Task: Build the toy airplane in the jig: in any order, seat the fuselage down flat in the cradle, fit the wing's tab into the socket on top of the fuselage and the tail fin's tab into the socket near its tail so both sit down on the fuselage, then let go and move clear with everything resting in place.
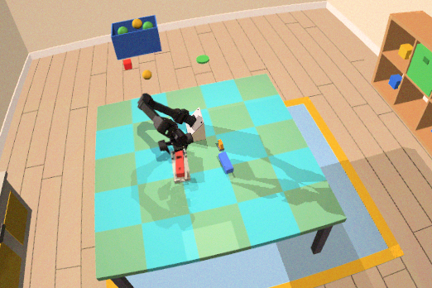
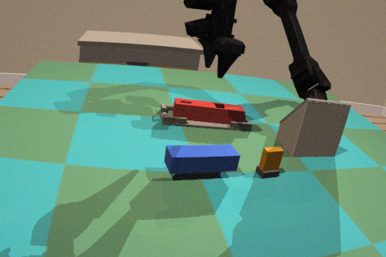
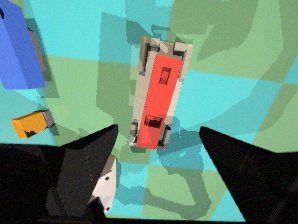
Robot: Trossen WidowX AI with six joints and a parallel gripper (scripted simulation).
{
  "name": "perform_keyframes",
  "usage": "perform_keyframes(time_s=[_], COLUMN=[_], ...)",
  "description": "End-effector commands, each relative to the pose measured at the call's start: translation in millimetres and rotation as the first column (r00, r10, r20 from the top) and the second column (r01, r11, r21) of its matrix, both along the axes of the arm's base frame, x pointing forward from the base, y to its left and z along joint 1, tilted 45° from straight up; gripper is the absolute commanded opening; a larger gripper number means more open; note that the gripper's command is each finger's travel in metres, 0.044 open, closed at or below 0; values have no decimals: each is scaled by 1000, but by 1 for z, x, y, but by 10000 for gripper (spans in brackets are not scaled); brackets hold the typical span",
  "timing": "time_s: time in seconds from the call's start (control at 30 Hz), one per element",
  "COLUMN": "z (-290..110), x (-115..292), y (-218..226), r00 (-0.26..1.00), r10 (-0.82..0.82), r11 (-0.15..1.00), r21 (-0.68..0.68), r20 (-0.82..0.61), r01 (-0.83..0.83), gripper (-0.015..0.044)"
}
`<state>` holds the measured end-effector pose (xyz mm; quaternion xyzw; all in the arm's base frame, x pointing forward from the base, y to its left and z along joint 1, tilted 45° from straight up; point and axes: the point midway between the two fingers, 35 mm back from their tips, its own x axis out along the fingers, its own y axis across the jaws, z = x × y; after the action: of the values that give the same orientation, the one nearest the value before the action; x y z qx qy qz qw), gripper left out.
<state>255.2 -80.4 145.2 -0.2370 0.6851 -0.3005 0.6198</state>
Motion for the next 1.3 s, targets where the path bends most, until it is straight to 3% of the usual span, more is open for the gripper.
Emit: perform_keyframes(time_s=[0.0, 0.33, 0.6, 1.27], z=[-5, -94, -185, -220], x=[7, 83, 101, 97], y=[4, 87, 154, 124], r00=[1000, 1000, 1000, 1000], r10=[14, 18, 14, 14], r11=[1000, 1000, 1000, 1000], r21=[7, 25, 17, 15], r20=[-12, -4, -2, -1], r01=[-14, -18, -14, -14], gripper=[440, 440, 440, 440])
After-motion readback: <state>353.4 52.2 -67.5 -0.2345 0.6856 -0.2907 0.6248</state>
